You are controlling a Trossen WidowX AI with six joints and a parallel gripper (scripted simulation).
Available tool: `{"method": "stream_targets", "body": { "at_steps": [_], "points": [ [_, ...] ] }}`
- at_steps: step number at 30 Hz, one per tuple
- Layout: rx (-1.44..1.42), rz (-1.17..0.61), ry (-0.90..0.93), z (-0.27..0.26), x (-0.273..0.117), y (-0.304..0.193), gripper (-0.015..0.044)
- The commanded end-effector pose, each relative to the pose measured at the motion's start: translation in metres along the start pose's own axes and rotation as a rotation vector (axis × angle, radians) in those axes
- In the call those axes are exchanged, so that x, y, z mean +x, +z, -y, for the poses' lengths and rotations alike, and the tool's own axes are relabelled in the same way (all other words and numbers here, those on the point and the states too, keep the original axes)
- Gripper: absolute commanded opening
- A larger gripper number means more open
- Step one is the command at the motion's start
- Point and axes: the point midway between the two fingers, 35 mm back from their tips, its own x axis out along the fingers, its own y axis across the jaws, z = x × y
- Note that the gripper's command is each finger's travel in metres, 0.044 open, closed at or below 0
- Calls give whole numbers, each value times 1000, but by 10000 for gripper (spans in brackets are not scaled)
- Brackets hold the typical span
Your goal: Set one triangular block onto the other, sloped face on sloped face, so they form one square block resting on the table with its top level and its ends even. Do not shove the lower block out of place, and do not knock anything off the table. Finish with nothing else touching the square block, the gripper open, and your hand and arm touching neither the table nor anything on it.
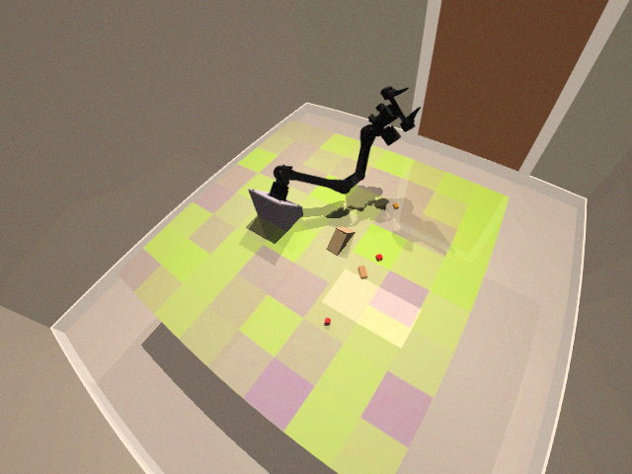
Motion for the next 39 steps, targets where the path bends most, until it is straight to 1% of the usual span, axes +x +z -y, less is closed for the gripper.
{"method": "stream_targets", "body": {
  "at_steps": [1,4,8,11,15,21,25,28,31,34,39],
  "points": [
    [5,-2,1,-1,0,0,374],
    [84,-24,16,-24,-6,-7,295],
    [303,-77,54,-85,-19,-15,190],
    [407,-101,68,-112,-25,-14,111],
    [639,-126,79,-161,-36,-5,6],
    [1016,-108,99,-224,-39,30,0],
    [1320,-79,118,-264,-34,74,0],
    [1544,-38,132,-284,-26,113,0],
    [1752,25,151,-293,-15,155,0],
    [1926,109,174,-291,-3,196,0],
    [2088,204,193,-281,9,232,0]
  ]
}}
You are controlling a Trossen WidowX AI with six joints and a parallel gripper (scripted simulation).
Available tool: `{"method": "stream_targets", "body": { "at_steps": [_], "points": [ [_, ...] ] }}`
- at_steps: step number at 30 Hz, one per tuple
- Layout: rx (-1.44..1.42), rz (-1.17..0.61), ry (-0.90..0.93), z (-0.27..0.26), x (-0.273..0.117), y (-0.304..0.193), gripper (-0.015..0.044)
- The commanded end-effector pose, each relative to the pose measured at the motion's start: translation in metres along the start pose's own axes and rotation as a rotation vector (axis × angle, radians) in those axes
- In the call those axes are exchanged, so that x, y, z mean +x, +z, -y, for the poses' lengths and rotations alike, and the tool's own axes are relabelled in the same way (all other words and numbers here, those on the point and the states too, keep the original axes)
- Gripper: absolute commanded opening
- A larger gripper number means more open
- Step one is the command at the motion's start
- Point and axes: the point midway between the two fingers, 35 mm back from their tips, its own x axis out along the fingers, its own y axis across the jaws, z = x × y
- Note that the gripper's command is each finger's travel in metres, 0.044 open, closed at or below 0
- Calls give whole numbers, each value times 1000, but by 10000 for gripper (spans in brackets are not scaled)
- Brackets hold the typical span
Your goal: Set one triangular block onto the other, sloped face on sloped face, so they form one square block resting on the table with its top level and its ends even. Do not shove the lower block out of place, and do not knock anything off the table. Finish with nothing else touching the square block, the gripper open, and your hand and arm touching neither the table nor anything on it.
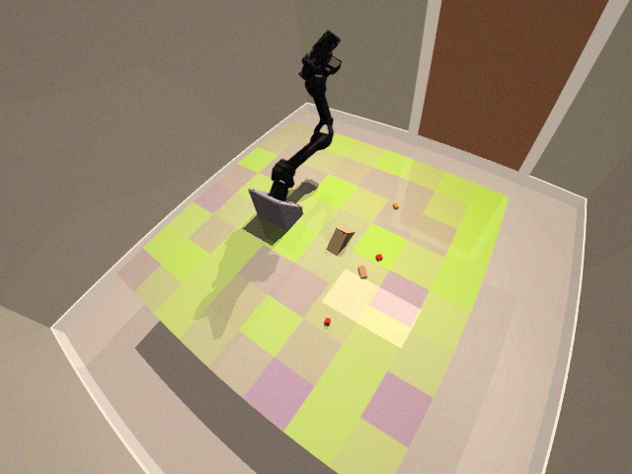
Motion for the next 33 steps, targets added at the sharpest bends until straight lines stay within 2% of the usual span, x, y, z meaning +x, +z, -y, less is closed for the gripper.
{"method": "stream_targets", "body": {
  "at_steps": [1,11,19,26,33],
  "points": [
    [137,42,57,-25,15,0,0],
    [623,220,352,-131,64,44,0],
    [879,364,611,-200,82,109,0],
    [1115,432,923,-256,82,185,0],
    [1305,440,1323,-306,56,271,0]
  ]
}}
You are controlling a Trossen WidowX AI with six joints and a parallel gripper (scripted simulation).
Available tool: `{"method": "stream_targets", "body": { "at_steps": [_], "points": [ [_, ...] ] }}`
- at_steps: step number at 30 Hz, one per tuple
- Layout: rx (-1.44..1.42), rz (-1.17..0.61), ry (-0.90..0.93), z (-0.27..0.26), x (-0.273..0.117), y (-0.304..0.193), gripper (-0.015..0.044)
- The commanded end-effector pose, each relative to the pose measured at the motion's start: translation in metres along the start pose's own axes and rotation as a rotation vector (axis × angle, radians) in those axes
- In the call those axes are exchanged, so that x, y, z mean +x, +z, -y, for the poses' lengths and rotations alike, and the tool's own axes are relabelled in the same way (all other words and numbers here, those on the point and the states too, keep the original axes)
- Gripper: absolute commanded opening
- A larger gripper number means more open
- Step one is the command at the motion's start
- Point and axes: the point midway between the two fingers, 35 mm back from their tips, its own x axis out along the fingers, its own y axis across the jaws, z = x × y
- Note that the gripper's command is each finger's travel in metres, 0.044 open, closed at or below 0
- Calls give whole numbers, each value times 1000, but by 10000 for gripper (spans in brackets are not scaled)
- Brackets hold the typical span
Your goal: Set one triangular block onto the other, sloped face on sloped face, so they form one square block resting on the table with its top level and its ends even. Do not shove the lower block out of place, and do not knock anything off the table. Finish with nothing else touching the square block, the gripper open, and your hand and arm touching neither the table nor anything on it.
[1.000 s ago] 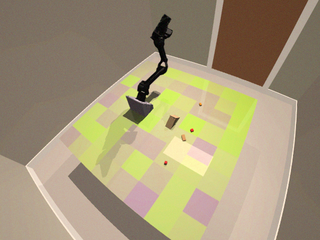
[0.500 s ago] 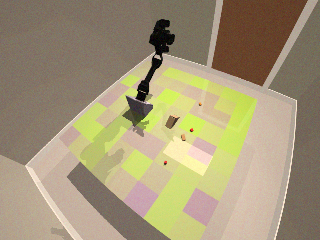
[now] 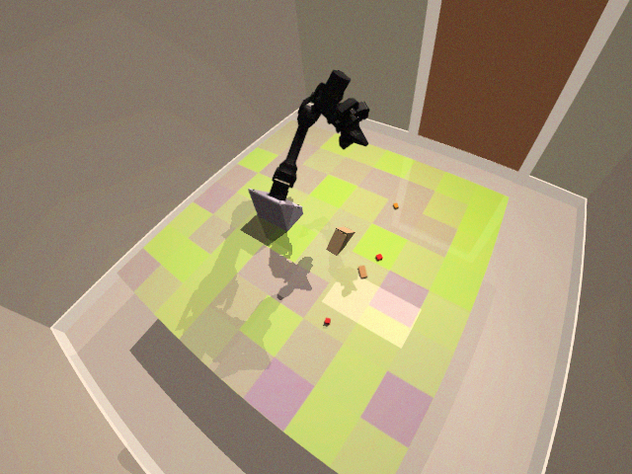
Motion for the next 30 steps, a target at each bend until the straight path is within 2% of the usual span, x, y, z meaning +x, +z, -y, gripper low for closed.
{"method": "stream_targets", "body": {
  "at_steps": [1,11,20,30],
  "points": [
    [161,-49,163,-36,39,-12,0],
    [568,-372,626,-175,119,-55,0],
    [813,-858,930,-312,129,-97,0],
    [826,-899,945,-325,130,-101,0]
  ]
}}
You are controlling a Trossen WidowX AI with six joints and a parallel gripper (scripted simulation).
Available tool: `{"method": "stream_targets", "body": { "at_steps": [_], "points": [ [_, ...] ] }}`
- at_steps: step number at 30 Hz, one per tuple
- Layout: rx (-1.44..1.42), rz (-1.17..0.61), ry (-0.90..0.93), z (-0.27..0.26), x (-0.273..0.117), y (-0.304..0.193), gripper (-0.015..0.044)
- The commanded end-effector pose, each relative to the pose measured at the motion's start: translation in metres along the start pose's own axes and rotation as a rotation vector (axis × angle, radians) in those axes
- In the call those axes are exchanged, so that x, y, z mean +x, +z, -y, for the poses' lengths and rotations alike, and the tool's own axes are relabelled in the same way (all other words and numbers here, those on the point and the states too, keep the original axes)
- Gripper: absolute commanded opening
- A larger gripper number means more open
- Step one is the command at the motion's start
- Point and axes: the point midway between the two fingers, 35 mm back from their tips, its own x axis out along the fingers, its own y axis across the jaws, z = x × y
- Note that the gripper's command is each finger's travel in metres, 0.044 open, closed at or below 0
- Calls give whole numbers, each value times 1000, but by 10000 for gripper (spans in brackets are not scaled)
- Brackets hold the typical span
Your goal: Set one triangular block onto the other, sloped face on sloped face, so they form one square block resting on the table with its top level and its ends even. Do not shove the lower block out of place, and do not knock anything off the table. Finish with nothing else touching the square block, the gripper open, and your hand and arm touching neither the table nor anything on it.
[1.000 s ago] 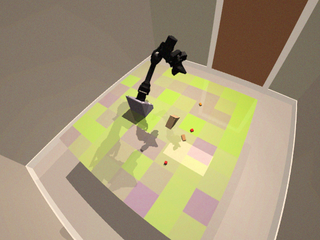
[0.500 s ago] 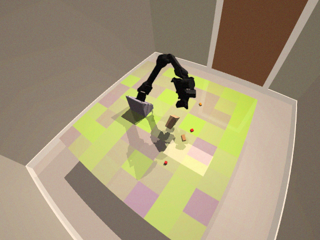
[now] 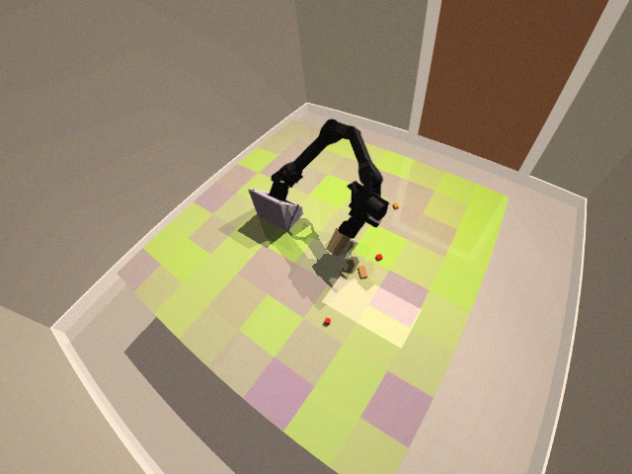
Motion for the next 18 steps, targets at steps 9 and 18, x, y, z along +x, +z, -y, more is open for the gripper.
{"method": "stream_targets", "body": {
  "at_steps": [9,18],
  "points": [
    [7,-5,6,-1,19,0,0],
    [7,-5,6,-1,34,0,0]
  ]
}}
